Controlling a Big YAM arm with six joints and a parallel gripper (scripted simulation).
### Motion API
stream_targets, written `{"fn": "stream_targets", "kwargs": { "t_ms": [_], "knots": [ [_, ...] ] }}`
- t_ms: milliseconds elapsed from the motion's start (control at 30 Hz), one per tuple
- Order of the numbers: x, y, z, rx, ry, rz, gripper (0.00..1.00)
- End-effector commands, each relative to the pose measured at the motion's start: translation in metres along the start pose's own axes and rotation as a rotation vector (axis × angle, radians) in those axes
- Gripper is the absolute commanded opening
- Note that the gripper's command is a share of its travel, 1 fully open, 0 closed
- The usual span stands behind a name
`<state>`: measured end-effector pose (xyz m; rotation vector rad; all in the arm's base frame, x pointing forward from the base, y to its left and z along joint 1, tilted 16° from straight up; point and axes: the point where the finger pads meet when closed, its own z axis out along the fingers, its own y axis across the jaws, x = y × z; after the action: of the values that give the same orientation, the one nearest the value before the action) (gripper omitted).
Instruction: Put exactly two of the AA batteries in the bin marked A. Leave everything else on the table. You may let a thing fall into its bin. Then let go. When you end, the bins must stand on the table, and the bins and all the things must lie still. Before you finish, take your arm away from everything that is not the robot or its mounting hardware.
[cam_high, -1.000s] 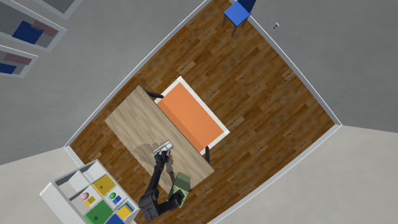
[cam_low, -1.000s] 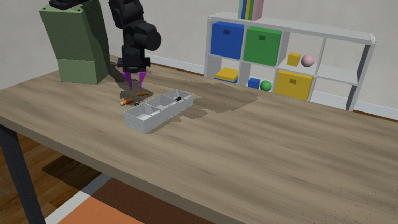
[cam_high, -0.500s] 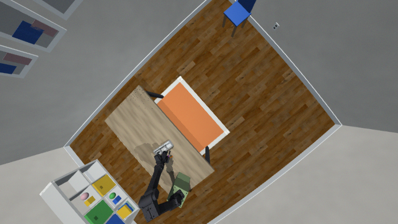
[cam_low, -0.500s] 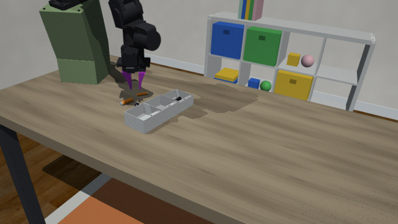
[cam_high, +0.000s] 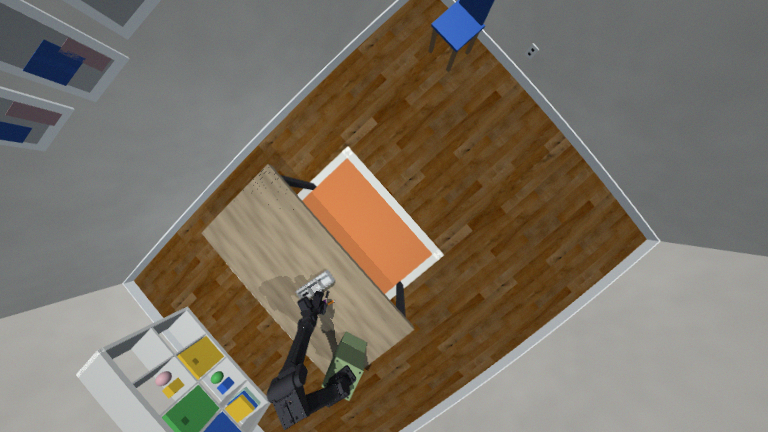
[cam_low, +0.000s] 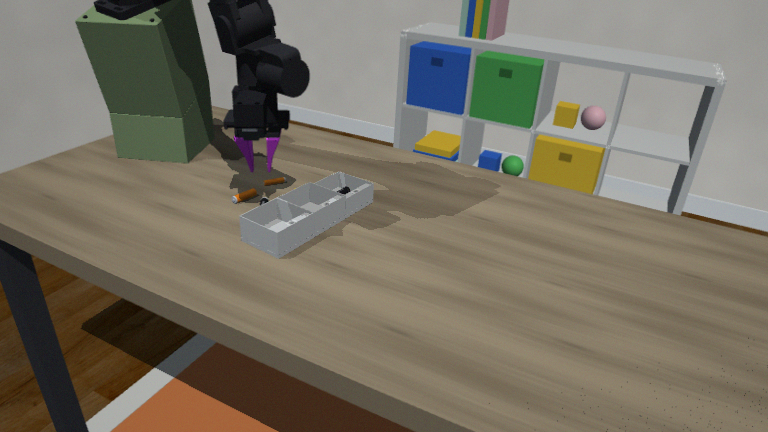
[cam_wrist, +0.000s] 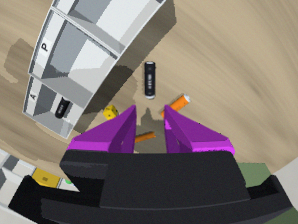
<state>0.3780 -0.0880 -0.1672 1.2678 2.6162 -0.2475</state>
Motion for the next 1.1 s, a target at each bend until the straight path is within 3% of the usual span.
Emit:
{"fn": "stream_targets", "kwargs": {
  "t_ms": [0,100,133,600,700,767,833,900,1067],
  "knots": [
    [-0.005,0.004,-0.003,-0.01,-0.012,0.006,0.28],
    [-0.005,0.004,-0.003,-0.01,-0.012,0.006,0.28],
    [-0.008,0.001,0.008,-0.008,-0.011,0.016,0.28],
    [-0.003,-0.002,0.064,-0.005,-0.006,0.007,0.28],
    [-0.004,-0.002,0.066,-0.005,-0.006,0.007,0.28],
    [-0.013,0.007,0.054,-0.016,-0.017,0.001,0.28],
    [-0.014,0.009,0.054,-0.017,-0.018,0.006,0.28],
    [-0.005,0.004,0.067,-0.004,-0.003,0.002,0.28],
    [0.001,-0.005,0.074,0.003,0.003,0.004,0.28]
  ]
}}
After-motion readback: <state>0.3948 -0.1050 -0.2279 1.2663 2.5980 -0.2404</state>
